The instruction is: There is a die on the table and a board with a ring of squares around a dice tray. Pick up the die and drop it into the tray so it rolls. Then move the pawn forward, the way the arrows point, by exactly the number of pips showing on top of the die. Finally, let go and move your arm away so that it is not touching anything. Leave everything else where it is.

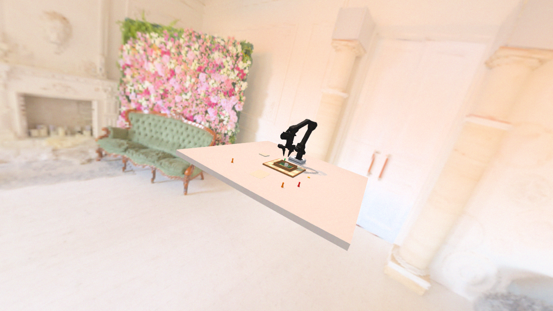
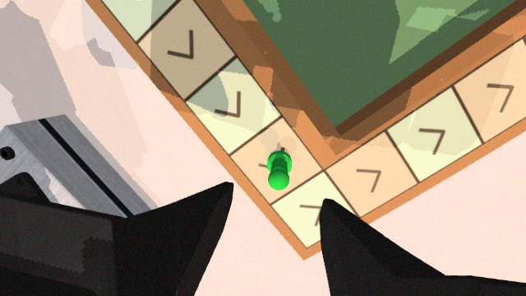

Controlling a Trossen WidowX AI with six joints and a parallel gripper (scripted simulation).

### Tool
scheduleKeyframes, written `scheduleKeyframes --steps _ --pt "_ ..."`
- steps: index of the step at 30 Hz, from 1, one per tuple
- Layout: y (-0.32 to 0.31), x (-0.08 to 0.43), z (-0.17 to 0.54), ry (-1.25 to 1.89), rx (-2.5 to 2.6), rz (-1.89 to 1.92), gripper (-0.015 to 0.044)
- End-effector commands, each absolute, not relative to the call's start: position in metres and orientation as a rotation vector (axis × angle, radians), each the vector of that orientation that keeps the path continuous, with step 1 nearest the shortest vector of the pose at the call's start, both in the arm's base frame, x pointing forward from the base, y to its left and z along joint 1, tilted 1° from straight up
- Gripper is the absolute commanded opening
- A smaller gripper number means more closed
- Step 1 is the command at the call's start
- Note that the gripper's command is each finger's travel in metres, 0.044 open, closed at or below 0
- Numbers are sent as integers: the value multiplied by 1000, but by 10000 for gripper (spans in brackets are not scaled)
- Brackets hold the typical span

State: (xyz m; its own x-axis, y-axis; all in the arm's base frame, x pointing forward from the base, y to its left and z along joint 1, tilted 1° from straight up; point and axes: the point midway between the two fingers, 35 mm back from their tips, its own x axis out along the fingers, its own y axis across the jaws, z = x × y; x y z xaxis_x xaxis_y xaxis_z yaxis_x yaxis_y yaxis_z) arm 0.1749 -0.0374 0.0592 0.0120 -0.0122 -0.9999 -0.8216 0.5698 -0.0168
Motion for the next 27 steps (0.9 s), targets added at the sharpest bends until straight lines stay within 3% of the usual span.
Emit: scheduleKeyframes --steps 1,27 --pt "-38 175 54 1433 -767 742 200" --pt "-39 175 15 1433 -767 742 200"
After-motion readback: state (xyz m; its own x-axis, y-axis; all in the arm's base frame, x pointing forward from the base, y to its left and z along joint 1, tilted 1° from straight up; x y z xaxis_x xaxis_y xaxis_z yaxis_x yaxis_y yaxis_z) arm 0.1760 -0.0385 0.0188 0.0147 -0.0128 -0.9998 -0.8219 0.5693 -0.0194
